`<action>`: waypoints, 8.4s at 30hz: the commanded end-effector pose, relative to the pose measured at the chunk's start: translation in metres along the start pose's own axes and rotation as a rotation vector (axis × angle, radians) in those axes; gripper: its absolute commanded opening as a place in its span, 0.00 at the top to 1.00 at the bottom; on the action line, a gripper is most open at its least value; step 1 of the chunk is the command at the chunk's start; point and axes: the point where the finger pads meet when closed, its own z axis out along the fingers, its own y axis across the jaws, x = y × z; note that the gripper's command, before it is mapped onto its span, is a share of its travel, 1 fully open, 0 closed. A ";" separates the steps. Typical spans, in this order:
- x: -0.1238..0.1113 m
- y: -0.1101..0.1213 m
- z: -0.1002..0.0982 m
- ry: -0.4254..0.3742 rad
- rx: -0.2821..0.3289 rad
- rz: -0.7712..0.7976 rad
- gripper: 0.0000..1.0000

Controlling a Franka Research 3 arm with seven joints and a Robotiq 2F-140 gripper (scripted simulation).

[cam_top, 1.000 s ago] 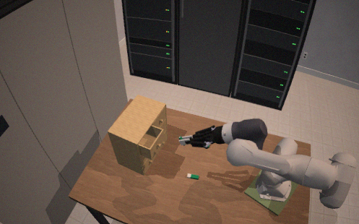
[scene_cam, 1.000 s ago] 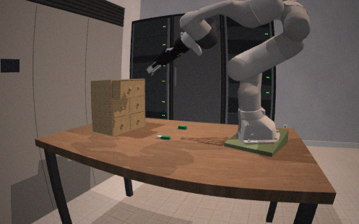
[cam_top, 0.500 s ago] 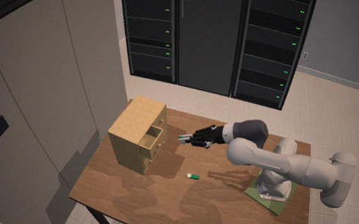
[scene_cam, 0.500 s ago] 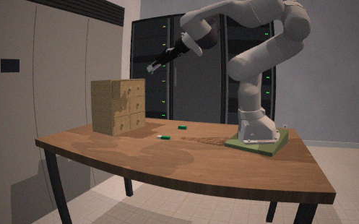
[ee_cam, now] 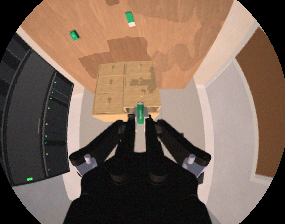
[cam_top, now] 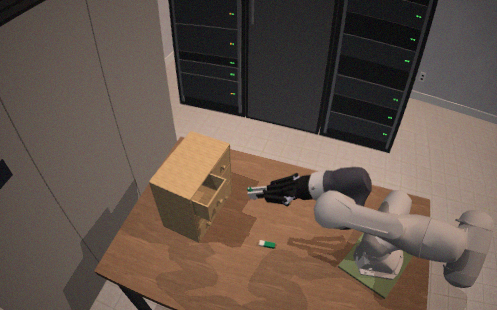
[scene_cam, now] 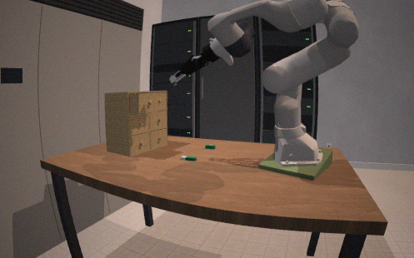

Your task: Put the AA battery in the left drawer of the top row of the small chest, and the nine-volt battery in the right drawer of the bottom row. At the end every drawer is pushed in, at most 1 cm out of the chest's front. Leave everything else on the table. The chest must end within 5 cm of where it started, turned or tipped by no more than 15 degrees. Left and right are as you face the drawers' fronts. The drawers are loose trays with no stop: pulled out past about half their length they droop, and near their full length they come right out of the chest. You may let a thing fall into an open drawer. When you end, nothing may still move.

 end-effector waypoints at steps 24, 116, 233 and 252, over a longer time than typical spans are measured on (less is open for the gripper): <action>0.001 -0.003 -0.001 -0.020 0.009 -0.019 0.94; -0.022 -0.016 0.064 -0.029 0.047 -0.016 0.94; -0.073 -0.017 0.147 -0.029 0.047 -0.016 0.00; -0.037 -0.014 0.080 -0.029 0.047 -0.016 0.00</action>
